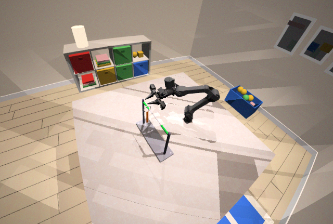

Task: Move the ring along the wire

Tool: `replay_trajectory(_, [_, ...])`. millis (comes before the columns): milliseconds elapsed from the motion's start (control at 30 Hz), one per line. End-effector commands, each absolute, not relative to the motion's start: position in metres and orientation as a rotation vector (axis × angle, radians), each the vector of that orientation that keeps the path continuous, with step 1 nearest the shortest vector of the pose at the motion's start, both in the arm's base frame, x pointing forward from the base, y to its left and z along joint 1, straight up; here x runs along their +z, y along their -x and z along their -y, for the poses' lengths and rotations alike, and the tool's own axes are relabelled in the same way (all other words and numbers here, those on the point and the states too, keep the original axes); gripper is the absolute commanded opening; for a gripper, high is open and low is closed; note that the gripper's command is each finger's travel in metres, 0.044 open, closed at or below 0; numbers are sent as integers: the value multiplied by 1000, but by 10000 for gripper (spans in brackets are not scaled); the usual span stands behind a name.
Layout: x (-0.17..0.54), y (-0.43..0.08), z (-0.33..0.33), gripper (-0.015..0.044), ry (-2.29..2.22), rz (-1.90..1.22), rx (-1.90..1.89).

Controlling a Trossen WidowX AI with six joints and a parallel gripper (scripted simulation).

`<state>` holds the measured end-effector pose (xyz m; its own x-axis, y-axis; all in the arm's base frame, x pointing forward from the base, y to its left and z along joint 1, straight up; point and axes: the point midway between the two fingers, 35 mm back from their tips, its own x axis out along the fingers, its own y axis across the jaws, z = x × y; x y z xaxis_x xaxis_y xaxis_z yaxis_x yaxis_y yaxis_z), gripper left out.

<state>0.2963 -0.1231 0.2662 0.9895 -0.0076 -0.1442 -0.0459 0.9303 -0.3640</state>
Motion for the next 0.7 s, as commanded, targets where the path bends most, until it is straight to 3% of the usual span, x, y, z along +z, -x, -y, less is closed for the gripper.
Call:
replay_trajectory(0, [241, -285, 123, 160, 324, -160, 28])
replay_trajectory(667, [91, -219, 85, 160, 11, -242, 78])
